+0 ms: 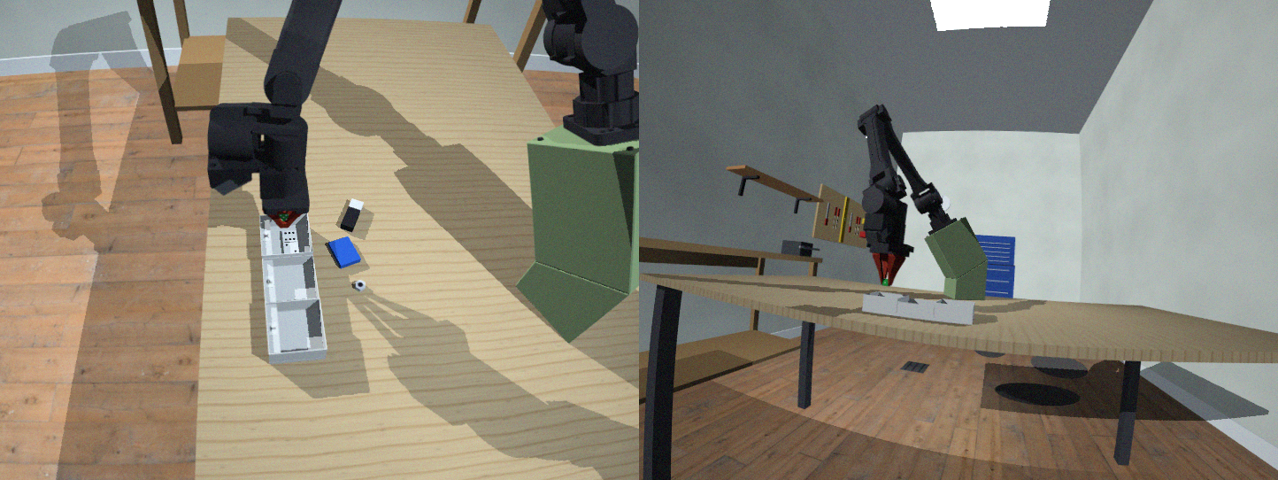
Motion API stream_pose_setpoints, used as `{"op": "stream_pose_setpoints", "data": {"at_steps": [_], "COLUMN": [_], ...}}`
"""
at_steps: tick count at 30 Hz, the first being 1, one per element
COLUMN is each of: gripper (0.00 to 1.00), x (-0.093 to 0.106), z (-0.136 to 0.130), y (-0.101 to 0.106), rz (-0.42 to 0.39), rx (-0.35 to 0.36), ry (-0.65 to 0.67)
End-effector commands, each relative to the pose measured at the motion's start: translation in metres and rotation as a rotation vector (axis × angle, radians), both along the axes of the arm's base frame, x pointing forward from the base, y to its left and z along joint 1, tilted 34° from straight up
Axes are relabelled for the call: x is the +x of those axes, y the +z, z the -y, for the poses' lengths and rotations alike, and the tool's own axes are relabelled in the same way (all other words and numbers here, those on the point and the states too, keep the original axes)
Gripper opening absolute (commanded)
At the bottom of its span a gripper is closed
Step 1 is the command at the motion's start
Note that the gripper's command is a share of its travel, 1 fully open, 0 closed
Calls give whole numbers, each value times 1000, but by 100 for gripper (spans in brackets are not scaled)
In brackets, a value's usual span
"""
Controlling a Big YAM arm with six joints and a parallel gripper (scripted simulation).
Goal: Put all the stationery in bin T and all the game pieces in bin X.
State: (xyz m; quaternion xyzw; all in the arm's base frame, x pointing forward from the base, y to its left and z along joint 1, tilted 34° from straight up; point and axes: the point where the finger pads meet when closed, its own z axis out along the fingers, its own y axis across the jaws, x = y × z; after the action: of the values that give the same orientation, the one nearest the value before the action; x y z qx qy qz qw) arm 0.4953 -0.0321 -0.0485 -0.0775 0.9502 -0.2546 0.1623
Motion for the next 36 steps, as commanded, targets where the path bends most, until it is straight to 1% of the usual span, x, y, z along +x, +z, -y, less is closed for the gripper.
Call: {"op": "stream_pose_setpoints", "data": {"at_steps": [1,3,5,6,7,10,11,12,13,15,16,24,25,28,31,36], "gripper": [10,10,10,10,10,10,10,10,10,10,10,10,10,10,10,10], "x": [-12,-9,-9,2,0,1,-1,-8,-11,-10,-3,-2,1,5,3,9], "z": [-12,-7,-7,-7,-6,-5,-5,-4,-3,-4,-5,-4,4,7,10,12], "y": [-5,-2,-2,3,1,1,2,-4,-5,-4,2,2,-5,-9,-17,-23], "rz": [-32,-10,-10,6,-10,-16,-5,-33,-35,-25,-5,-5,-9,-5,-13,-7], "rx": [-9,-7,-7,-3,-5,-6,-3,-8,-8,-7,-3,-3,-6,-5,-6,-5], "ry": [44,33,33,25,24,24,19,23,23,23,19,19,13,12,12,17]}}
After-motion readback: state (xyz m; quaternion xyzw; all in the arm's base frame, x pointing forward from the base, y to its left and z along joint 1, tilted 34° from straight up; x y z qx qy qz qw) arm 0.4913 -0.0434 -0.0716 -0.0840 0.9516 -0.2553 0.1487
